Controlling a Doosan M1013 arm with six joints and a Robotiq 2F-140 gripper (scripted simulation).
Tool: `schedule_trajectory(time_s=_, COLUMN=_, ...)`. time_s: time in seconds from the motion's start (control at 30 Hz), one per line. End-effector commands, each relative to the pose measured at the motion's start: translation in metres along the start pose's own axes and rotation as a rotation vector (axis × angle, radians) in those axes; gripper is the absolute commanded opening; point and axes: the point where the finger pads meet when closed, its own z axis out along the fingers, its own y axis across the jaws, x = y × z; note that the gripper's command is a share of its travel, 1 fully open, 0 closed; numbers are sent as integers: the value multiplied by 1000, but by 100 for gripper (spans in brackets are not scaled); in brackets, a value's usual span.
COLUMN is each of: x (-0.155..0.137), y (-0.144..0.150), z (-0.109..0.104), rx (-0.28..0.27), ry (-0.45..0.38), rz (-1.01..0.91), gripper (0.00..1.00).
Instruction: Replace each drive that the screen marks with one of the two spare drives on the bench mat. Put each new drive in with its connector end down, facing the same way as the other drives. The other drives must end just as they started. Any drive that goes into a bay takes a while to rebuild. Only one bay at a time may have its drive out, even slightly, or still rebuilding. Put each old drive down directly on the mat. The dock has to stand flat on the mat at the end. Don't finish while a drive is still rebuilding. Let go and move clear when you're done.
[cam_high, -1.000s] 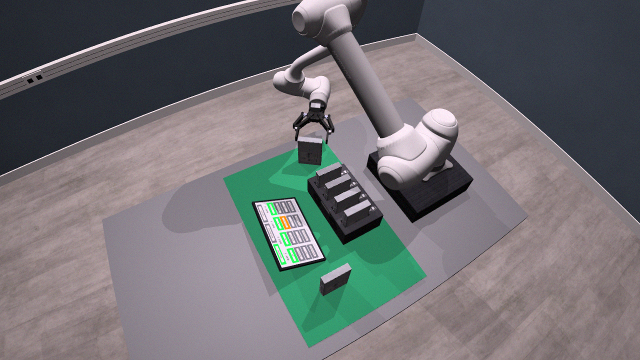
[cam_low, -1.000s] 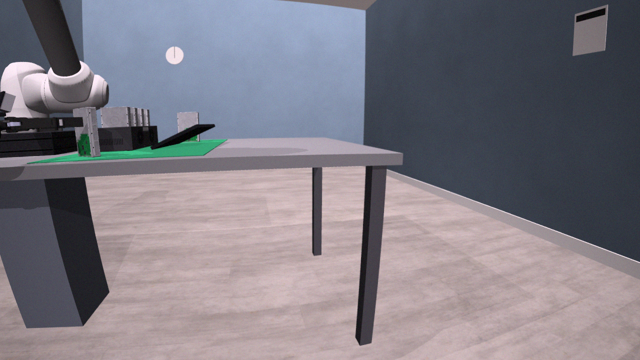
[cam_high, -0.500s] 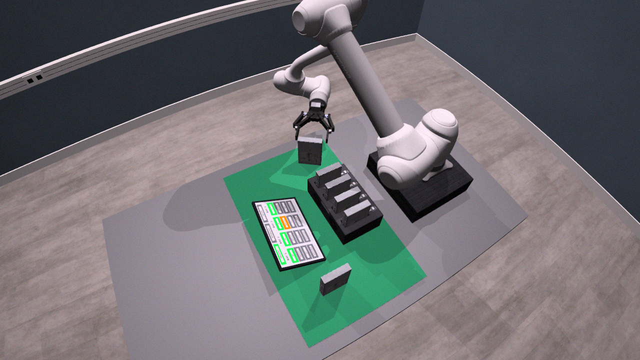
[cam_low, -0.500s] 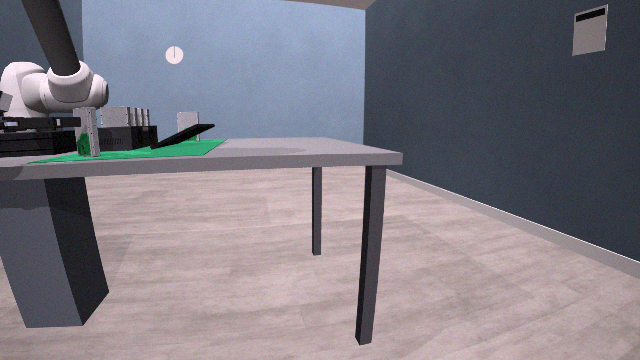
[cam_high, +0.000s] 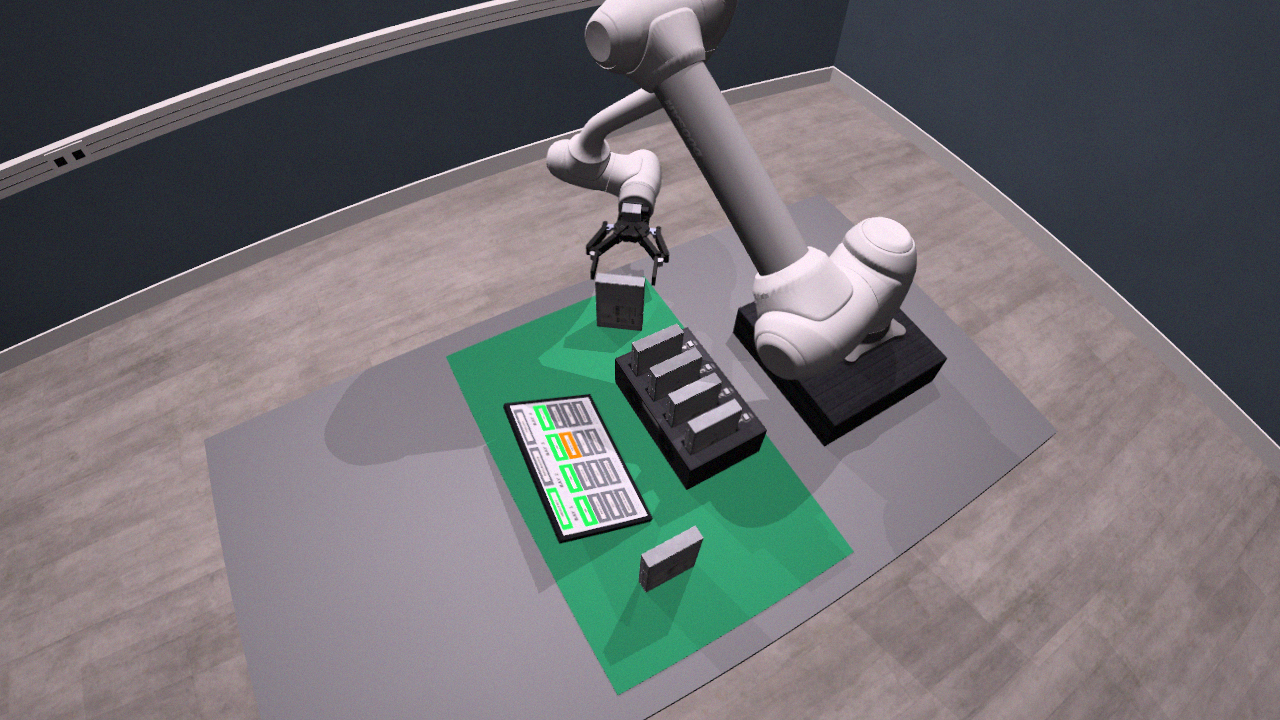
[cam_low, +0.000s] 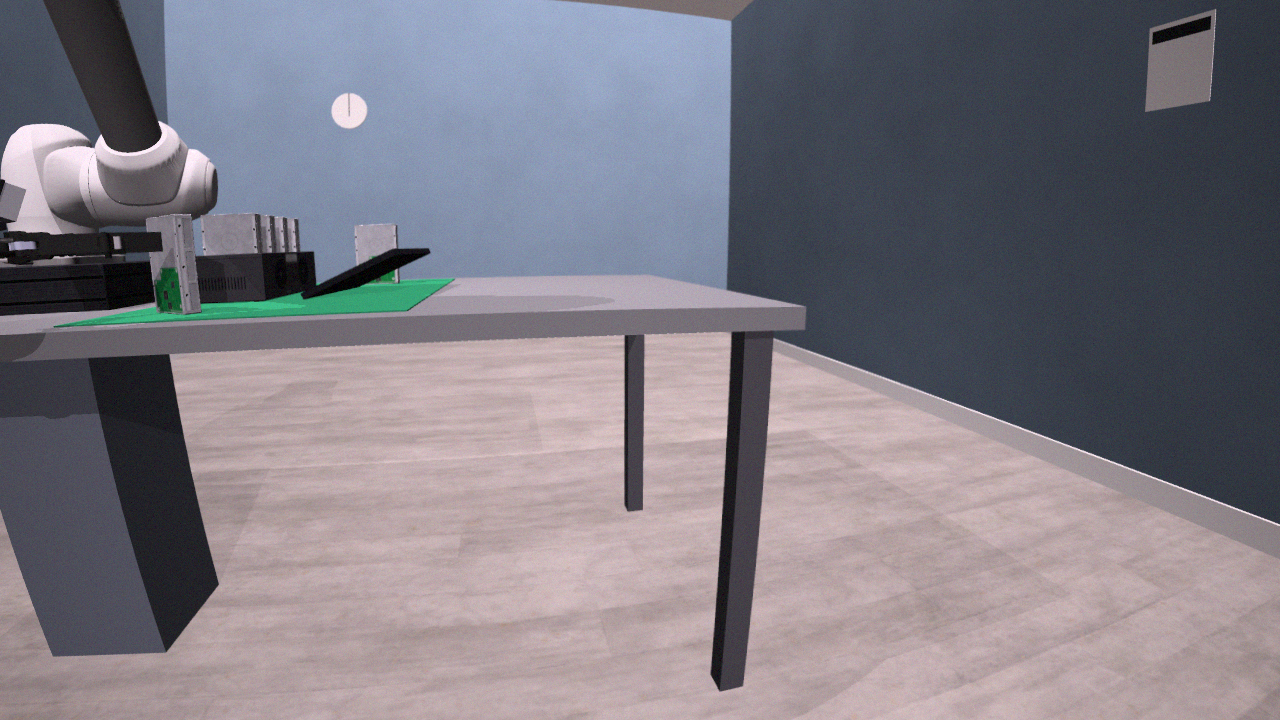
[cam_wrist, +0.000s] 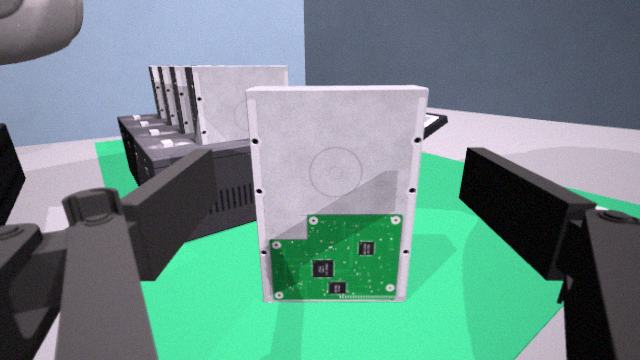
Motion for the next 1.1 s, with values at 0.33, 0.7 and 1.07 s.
schedule_trajectory(time_s=0.33, x=17, y=0, z=0, rx=0, ry=-1, rz=-1, gripper=89)
schedule_trajectory(time_s=0.7, x=43, y=0, z=0, rx=0, ry=-1, rz=-1, gripper=89)
schedule_trajectory(time_s=1.07, x=73, y=0, z=0, rx=0, ry=-1, rz=-1, gripper=89)
